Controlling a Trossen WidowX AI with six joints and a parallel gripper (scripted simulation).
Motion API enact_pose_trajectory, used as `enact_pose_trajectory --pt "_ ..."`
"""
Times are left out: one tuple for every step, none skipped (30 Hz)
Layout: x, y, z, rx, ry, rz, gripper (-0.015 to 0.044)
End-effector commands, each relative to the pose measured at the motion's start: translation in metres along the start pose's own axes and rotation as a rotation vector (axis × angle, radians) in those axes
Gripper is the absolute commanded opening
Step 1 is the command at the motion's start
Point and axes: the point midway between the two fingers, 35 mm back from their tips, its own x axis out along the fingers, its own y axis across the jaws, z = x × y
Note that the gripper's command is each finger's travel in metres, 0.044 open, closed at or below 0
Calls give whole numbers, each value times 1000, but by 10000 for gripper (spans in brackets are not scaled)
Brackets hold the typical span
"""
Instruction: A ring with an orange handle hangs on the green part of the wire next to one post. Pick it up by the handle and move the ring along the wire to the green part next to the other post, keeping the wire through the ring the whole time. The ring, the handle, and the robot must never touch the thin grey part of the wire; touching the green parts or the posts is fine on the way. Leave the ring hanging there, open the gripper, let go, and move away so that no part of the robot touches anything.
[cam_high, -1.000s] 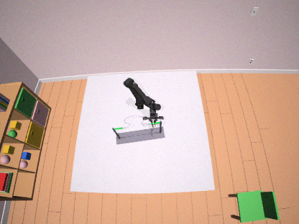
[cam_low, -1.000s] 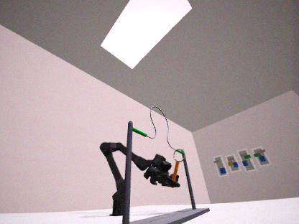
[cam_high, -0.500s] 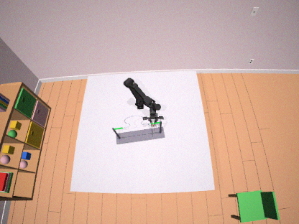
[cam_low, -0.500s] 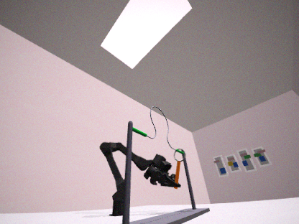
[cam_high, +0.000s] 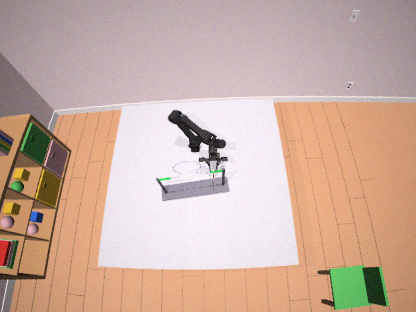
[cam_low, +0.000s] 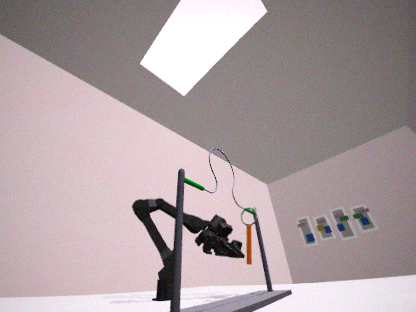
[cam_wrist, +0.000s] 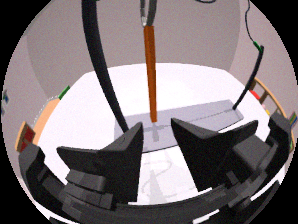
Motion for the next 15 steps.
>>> enact_pose_trajectory --pt "-14 -2 3 8 -13 -1 160" --pt "-15 -2 3 8 -14 -1 160" --pt "-16 -2 3 7 -14 -1 160" --pt "-16 -2 3 7 -14 -1 160" --pt "-16 -2 3 7 -14 -1 160" --pt "-16 -2 3 7 -14 -1 160" --pt "-16 -2 3 7 -14 -1 160" --pt "-16 -2 3 7 -14 -1 160" --pt "-16 -2 3 7 -14 -1 160" --pt "-16 -2 3 7 -14 -1 160" --pt "-16 -2 3 7 -14 -1 160" --pt "-16 -2 3 7 -14 -1 160" --pt "-16 -2 3 7 -14 -1 160" --pt "-16 -2 3 7 -14 -1 160" --pt "-16 -2 3 7 -14 -1 160"
